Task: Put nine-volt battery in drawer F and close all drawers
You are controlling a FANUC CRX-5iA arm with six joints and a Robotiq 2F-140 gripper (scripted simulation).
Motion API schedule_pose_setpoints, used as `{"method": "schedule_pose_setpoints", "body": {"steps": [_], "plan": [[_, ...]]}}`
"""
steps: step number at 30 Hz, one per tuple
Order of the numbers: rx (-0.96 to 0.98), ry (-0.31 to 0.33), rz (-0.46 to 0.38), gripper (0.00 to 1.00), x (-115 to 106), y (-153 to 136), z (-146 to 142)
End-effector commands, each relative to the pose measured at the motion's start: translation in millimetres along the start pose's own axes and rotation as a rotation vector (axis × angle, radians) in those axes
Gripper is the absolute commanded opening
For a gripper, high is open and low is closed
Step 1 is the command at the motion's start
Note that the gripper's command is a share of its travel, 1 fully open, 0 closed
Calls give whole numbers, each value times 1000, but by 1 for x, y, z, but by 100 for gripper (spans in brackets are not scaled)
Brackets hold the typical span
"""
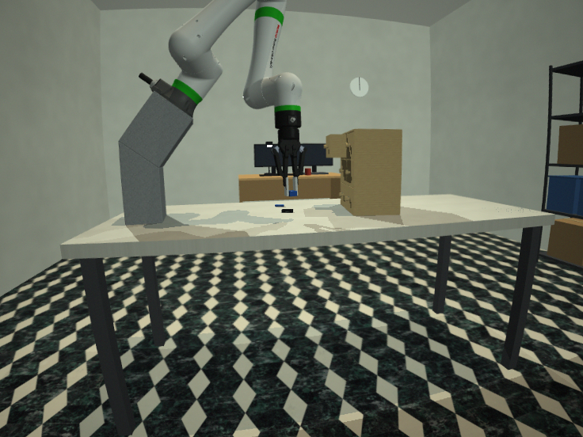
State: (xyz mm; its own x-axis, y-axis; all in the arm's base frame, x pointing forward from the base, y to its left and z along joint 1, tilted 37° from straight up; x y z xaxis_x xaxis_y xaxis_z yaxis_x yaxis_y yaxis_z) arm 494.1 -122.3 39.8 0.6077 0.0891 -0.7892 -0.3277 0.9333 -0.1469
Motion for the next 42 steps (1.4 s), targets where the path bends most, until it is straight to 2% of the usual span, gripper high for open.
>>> {"method": "schedule_pose_setpoints", "body": {"steps": [1,10,15,18,21,22,24,25,26,27,29,30,32,33,35,36,38,39,42], "plan": [[2,13,32,14,-9,-3,2],[7,13,29,14,-10,-4,2],[91,6,-24,14,-22,-28,0],[219,-7,-103,14,-43,-62,-5],[278,-15,-139,14,-53,-77,-8],[346,-25,-178,14,-65,-93,-12],[346,-25,-178,14,-65,-93,-12],[424,-38,-221,14,-79,-111,-17],[424,-38,-221,14,-79,-111,-17],[511,-54,-268,14,-95,-129,-24],[511,-54,-268,14,-95,-129,-24],[607,-74,-318,14,-114,-148,-32],[607,-74,-318,14,-114,-148,-32],[713,-99,-371,14,-135,-166,-42],[713,-99,-371,14,-135,-166,-42],[829,-129,-426,14,-159,-184,-54],[829,-129,-426,14,-159,-184,-54],[954,-165,-481,14,-181,-199,-67],[954,-165,-481,14,-184,-201,-69]]}}
Point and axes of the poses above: the point where the finger pads meet when closed, its own x axis out along the fingers, its own z axis across the jaws, y = z × x, the point moved 6 cm from there along -x, back along the fingers, and after that the axes turned 10 degrees about -x, right-handed, at the moved point
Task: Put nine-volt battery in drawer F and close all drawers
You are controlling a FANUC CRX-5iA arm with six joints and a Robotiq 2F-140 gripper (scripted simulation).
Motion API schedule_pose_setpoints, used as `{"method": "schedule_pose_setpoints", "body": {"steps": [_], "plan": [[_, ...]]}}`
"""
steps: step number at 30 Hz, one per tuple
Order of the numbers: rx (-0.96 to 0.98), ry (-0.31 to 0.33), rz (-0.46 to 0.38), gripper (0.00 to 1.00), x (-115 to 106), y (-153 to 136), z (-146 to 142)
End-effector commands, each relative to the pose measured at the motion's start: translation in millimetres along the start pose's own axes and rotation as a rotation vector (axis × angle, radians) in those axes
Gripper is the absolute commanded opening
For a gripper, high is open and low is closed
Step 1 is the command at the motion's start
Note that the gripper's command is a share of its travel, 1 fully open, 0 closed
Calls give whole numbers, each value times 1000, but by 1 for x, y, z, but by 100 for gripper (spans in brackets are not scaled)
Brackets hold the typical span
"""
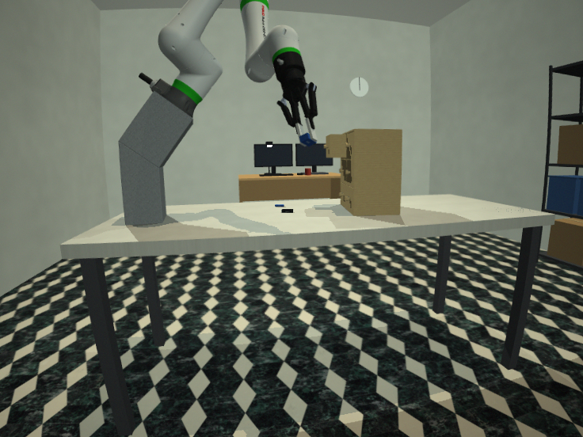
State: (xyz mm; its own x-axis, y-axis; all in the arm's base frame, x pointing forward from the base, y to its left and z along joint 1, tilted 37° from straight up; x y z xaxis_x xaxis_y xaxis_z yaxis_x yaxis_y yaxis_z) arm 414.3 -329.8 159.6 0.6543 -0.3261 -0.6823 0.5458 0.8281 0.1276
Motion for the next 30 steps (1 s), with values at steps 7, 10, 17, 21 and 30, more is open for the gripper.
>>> {"method": "schedule_pose_setpoints", "body": {"steps": [7,10,17,21,30], "plan": [[384,-99,-148,14,-52,-82,24],[543,-142,-191,14,-74,-112,25],[887,-239,-261,14,-124,-166,18],[1036,-282,-279,14,-151,-190,9],[1448,-400,-303,14,-202,-225,-17]]}}
Point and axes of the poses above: the point where the finger pads meet when closed, its own x axis out along the fingers, its own z axis across the jaws, y = z × x, the point moved 6 cm from there along -x, back along the fingers, and after that the axes turned 10 degrees about -x, right-handed, at the moved point
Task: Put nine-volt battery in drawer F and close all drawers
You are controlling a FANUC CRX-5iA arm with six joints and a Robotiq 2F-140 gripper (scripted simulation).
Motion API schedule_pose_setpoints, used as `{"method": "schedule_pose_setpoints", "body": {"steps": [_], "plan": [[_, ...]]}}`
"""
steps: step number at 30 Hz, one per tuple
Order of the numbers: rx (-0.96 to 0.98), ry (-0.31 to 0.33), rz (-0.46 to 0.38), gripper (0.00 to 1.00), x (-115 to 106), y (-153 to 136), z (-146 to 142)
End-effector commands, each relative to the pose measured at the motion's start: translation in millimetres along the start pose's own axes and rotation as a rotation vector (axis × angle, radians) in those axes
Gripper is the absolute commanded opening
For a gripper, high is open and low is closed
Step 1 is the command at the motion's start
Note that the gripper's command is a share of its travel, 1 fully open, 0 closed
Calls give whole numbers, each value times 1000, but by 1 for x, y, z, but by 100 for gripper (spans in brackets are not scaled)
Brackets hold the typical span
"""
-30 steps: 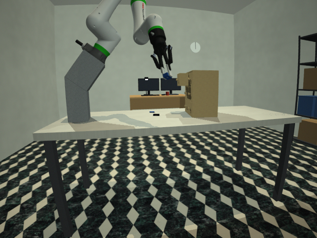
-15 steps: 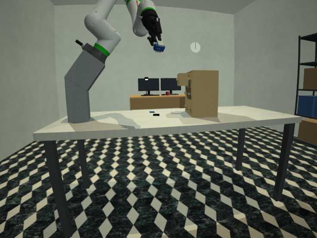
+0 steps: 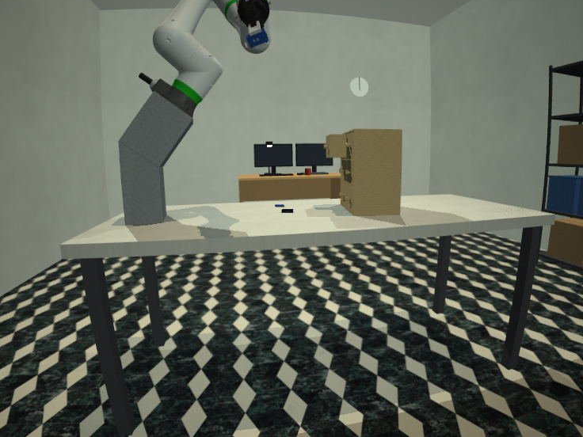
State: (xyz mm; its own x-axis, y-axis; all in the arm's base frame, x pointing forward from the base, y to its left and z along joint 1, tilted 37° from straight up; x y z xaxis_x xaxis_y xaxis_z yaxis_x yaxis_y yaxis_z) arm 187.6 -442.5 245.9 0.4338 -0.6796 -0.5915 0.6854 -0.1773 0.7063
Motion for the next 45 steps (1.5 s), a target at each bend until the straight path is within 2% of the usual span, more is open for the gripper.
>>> {"method": "schedule_pose_setpoints", "body": {"steps": [1,3,4,5,7,8,10,11,13,14,16,17,20,21,23,24,27,28,31,32,35,37,38,40,41,44,45], "plan": [[275,-37,-29,14,-40,-38,39],[275,-37,-29,14,-40,-38,39],[418,-57,-44,14,-41,-38,40],[458,-65,-33,14,-61,-58,49],[542,-74,-40,14,-61,-58,49],[591,-80,-31,14,-80,-76,53],[688,-88,-35,14,-80,-75,52],[735,-92,-26,14,-98,-90,51],[828,-97,-28,14,-98,-89,51],[874,-98,-19,14,-115,-100,44],[965,-100,-18,14,-115,-100,44],[1009,-96,-9,14,-131,-105,34],[1053,-96,-8,14,-131,-105,34],[1181,-83,4,14,-146,-106,20],[1256,-75,8,14,-147,-106,21],[1296,-61,16,14,-161,-101,5],[1426,-39,22,14,-161,-102,6],[1468,-17,28,14,-175,-91,-12],[1600,19,35,14,-175,-93,-10],[1640,48,38,14,-189,-77,-29],[1769,93,41,14,-189,-79,-28],[1769,93,41,14,-189,-79,-28],[1890,163,40,14,-203,-61,-46],[1963,192,39,14,-203,-63,-45],[1997,233,34,14,-217,-41,-64],[2120,297,30,14,-218,-43,-64],[2153,348,18,14,-231,-22,-81]]}}
Point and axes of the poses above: the point where the finger pads meet when closed, its own x axis out along the fingers, its own z axis across the jaws, y = z × x, the point moved 6 cm from there along -x, back along the fingers, and after that the axes turned 10 degrees about -x, right-handed, at the moved point
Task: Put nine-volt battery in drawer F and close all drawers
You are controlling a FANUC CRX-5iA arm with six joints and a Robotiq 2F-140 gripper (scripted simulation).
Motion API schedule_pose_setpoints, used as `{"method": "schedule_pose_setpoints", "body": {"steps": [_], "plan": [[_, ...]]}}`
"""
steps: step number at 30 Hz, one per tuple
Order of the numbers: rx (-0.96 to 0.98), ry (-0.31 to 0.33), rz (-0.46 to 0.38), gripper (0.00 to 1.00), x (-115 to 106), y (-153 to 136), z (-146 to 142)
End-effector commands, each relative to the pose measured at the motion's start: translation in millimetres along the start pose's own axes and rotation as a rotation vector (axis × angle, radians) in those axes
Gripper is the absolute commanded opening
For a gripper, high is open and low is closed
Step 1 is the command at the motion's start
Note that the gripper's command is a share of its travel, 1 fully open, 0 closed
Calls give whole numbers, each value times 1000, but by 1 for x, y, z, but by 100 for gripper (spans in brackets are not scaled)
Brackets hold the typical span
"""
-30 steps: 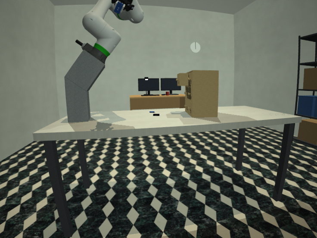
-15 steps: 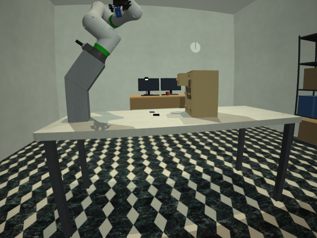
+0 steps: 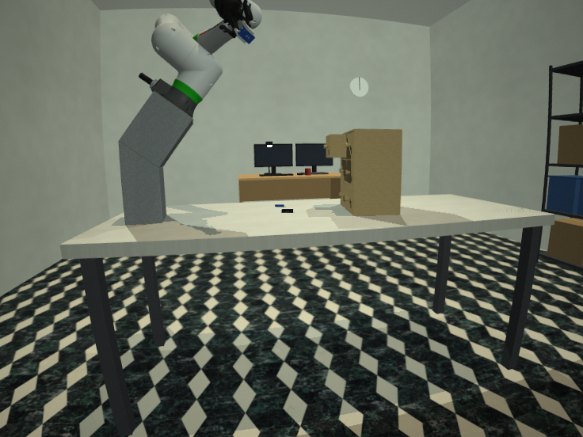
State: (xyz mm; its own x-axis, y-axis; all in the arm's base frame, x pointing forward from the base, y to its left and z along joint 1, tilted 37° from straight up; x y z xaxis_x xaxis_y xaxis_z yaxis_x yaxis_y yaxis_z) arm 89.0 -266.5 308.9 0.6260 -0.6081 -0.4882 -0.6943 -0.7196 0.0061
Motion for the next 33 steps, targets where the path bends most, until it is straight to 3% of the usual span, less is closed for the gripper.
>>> {"method": "schedule_pose_setpoints", "body": {"steps": [1,3,4,5,9,10,12,14,17,18,20,21,22,26,27,31,32,33], "plan": [[267,71,-40,14,-21,-57,-21],[352,95,-69,14,-21,-55,-20],[390,111,-112,14,-27,-80,-34],[432,123,-128,14,-29,-87,-36],[518,146,-158,14,-29,-86,-34],[638,181,-240,14,-37,-119,-49],[711,200,-259,14,-37,-119,-47],[782,216,-332,14,-44,-150,-60],[900,249,-365,14,-44,-154,-59],[932,245,-441,14,-50,-183,-69],[993,262,-456,14,-51,-190,-70],[993,262,-456,14,-51,-190,-70],[1030,248,-540,14,-55,-214,-76],[1030,248,-540,14,-57,-226,-79],[1054,220,-615,14,-61,-255,-84],[1054,220,-615,14,-62,-262,-85],[1067,181,-681,14,-65,-295,-88],[1067,181,-681,14,-65,-298,-88]]}}
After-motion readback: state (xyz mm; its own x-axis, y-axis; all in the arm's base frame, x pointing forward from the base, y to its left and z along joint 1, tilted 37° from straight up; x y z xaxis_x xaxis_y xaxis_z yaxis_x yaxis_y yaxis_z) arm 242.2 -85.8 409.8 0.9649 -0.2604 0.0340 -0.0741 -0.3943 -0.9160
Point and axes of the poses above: the point where the finger pads meet when closed, its own x axis out along the fingers, its own z axis across the jaws, y = z × x, the point moved 6 cm from there along -x, back along the fingers, and after that the axes turned 10 degrees about -x, right-handed, at the moved point
